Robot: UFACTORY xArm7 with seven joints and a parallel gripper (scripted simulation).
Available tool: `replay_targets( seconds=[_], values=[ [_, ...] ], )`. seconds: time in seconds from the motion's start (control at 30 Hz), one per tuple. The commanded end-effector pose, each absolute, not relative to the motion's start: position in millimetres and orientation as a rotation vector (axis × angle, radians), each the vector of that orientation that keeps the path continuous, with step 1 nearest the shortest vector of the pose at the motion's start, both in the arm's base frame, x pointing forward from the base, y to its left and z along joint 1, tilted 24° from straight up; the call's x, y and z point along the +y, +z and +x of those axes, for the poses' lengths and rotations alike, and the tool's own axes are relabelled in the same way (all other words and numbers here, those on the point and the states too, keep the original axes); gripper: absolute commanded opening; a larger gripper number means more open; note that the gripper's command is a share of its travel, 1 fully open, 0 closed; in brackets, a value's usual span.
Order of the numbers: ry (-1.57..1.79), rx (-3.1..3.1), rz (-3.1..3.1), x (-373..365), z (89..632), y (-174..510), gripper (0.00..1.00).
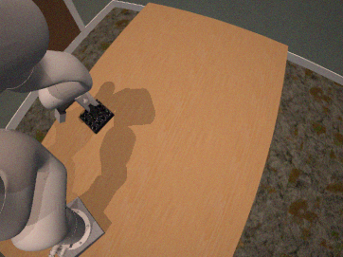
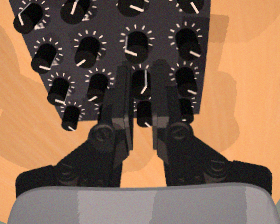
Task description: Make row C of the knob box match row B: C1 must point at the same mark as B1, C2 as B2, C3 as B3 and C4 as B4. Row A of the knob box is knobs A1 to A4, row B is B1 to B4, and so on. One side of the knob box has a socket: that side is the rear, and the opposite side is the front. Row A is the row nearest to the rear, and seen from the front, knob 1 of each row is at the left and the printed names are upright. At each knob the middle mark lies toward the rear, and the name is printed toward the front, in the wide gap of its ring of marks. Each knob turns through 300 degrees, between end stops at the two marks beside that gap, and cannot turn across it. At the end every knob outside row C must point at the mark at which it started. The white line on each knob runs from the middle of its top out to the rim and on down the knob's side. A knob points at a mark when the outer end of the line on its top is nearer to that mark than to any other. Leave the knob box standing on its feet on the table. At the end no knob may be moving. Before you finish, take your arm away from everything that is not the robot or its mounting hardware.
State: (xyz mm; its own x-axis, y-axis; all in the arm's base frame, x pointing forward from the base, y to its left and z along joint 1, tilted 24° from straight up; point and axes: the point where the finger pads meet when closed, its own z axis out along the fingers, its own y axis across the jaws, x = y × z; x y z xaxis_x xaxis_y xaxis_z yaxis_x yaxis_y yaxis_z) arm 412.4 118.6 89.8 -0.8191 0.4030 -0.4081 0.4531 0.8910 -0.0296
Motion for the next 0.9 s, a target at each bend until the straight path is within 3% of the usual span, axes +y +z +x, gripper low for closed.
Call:
replay_targets(
  seconds=[0.0,0.87],
  values=[
    [-0.184,2.673,0.576,119.3,413.0,90.5,0.08],
    [-0.198,2.689,0.510,119.3,413.0,90.5,0.08]
  ],
)
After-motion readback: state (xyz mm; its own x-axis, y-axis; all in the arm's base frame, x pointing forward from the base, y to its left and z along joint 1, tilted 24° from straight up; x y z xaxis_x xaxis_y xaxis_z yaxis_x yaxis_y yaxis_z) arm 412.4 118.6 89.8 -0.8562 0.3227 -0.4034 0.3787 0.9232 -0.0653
